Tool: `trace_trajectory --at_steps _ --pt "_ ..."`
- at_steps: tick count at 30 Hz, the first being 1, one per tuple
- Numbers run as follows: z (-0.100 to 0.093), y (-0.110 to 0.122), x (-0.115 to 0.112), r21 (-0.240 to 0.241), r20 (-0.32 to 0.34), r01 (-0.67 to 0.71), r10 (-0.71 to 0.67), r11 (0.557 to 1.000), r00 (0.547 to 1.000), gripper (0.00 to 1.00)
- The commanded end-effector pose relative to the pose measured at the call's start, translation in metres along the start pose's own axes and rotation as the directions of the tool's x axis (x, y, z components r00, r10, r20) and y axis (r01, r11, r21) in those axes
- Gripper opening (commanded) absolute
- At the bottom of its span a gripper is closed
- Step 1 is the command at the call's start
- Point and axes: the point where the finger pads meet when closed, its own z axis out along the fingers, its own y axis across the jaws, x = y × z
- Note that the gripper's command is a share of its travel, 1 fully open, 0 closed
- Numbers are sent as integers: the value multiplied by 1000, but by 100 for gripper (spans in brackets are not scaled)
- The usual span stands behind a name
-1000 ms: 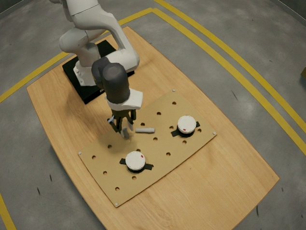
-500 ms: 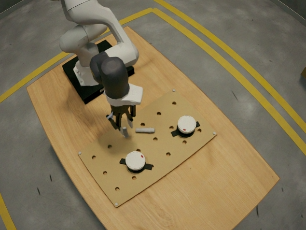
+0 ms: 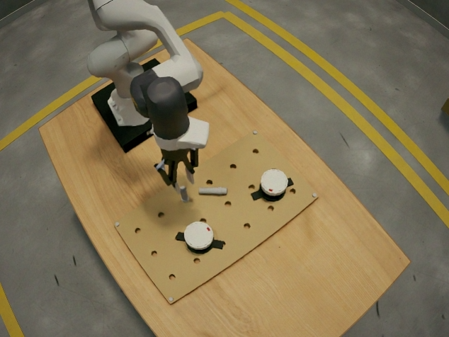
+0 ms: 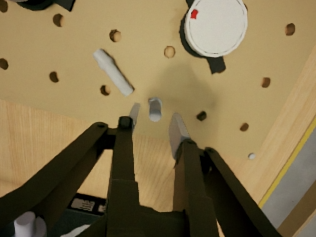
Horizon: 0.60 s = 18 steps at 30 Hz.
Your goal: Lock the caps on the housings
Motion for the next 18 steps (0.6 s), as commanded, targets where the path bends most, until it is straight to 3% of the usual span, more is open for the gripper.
trace_trajectory --at_steps 1,18 --pt "-3 1 -3 -3 11 -5 5 1000 1000 36" --pt "-7 1 -3 -3 11 -11 11 1000 1000 36"
